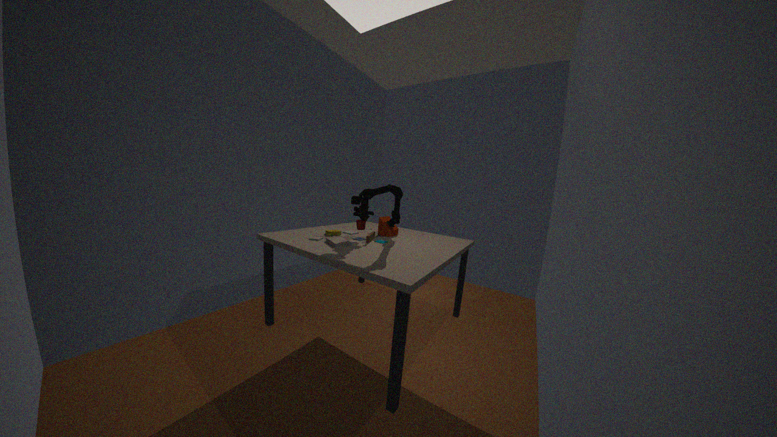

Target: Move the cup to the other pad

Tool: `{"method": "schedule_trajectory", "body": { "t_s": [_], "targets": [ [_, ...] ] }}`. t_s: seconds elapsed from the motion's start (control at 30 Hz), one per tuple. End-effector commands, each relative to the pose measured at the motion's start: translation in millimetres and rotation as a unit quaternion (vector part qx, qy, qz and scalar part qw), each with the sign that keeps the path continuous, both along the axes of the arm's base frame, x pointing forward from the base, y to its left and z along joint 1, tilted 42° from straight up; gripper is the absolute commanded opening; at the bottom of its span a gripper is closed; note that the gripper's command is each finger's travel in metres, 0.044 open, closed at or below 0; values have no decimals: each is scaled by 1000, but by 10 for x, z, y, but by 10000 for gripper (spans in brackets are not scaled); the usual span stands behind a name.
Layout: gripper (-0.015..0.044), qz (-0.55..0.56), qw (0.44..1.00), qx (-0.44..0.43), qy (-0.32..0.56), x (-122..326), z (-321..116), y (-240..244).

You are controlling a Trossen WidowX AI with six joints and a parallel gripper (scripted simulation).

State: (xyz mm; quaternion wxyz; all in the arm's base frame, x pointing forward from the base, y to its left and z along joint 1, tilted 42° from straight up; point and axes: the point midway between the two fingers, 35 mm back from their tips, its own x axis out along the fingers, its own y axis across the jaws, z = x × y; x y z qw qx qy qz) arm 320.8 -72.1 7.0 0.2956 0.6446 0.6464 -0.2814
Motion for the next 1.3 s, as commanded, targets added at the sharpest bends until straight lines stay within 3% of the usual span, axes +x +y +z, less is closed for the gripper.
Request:
{"method": "schedule_trajectory", "body": {
  "t_s": [0.0, 1.27],
  "targets": [
    [0, 0, 1000, 0, 0, -1, -3, 1],
    [0, 3, 1000, -1, -1, -267, 410, 423]
  ]
}}
